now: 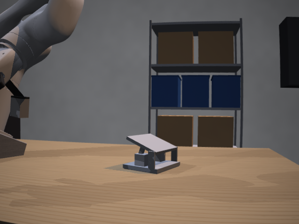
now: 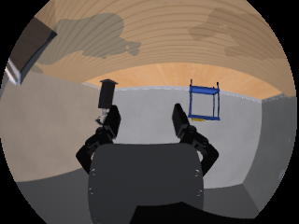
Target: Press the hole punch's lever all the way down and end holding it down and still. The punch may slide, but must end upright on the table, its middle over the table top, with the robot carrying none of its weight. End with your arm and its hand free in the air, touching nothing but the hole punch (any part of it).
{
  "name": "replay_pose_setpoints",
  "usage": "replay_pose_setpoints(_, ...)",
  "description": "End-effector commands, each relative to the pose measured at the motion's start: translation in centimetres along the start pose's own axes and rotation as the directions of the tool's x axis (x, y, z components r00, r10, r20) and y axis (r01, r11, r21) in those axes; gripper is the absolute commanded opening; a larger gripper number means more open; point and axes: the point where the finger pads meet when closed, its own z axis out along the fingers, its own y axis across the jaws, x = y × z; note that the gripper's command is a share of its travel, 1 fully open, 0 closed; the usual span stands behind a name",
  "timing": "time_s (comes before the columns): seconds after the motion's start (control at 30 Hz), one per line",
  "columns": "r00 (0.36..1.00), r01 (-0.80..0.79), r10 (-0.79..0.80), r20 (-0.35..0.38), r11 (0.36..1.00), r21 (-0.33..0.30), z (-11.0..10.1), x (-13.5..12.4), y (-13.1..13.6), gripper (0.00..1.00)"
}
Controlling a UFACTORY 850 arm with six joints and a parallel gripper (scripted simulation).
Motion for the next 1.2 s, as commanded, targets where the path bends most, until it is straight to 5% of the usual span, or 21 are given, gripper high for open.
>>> replay_pose_setpoints(0.0, 0.998, 0.057, -0.059, -0.036, 0.997, -0.059, -0.9, 1.1, 2.7, 1.00)
replay_pose_setpoints(0.27, 0.961, 0.229, -0.256, -0.107, 0.949, -0.215, -4.7, 5.0, 8.6, 1.00)
replay_pose_setpoints(0.57, 0.902, 0.351, -0.411, -0.133, 0.877, -0.327, -8.1, 8.3, 12.1, 1.00)
replay_pose_setpoints(1.07, 0.652, 0.590, -0.751, -0.108, 0.591, -0.550, -17.5, 16.8, 17.1, 1.00)
replay_pose_setpoints(1.13, 0.652, 0.590, -0.751, -0.108, 0.591, -0.550, -17.5, 16.8, 17.1, 1.00)
replay_pose_setpoints(1.17, 0.592, 0.621, -0.801, -0.091, 0.525, -0.582, -19.3, 18.3, 17.4, 1.00)
